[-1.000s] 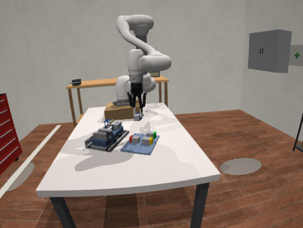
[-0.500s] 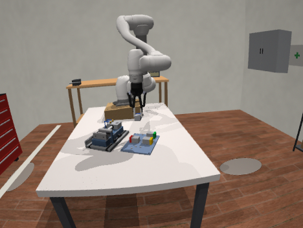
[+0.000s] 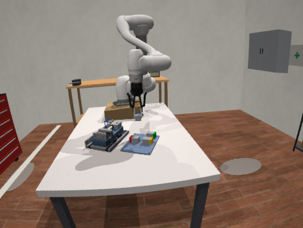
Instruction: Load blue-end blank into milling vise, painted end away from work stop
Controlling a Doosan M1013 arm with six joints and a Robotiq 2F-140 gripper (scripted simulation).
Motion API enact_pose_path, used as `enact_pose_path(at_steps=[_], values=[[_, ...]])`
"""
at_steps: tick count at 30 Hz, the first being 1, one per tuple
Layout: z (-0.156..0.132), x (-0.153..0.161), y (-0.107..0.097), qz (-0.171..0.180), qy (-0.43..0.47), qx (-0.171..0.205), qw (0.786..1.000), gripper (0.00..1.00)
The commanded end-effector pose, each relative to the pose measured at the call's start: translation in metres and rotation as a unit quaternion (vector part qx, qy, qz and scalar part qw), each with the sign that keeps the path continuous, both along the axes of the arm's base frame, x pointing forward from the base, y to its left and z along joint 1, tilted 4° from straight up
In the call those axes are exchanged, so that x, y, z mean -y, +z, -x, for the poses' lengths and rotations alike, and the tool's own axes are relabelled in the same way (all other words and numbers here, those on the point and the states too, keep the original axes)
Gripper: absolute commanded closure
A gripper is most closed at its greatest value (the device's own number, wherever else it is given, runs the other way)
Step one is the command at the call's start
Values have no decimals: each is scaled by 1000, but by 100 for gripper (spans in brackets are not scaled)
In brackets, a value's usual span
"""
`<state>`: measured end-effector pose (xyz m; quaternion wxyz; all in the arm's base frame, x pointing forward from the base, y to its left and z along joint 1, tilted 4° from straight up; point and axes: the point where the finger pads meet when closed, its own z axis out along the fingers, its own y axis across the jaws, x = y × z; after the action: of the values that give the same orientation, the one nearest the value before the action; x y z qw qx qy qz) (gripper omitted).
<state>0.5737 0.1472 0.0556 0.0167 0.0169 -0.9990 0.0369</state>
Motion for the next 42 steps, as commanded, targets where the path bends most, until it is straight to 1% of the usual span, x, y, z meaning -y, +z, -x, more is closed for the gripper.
enact_pose_path(at_steps=[1,8,11,13,25,28,42], values=[[0,0,0,-2,30,-3,1000,100],[0,0,0,-5,82,-7,997,100],[0,0,0,-4,79,-6,997,100],[0,0,0,-4,94,-7,996,100],[0,0,0,-7,185,-14,983,100],[0,0,0,-6,182,-14,983,100],[0,0,0,-10,286,-21,958,100]])
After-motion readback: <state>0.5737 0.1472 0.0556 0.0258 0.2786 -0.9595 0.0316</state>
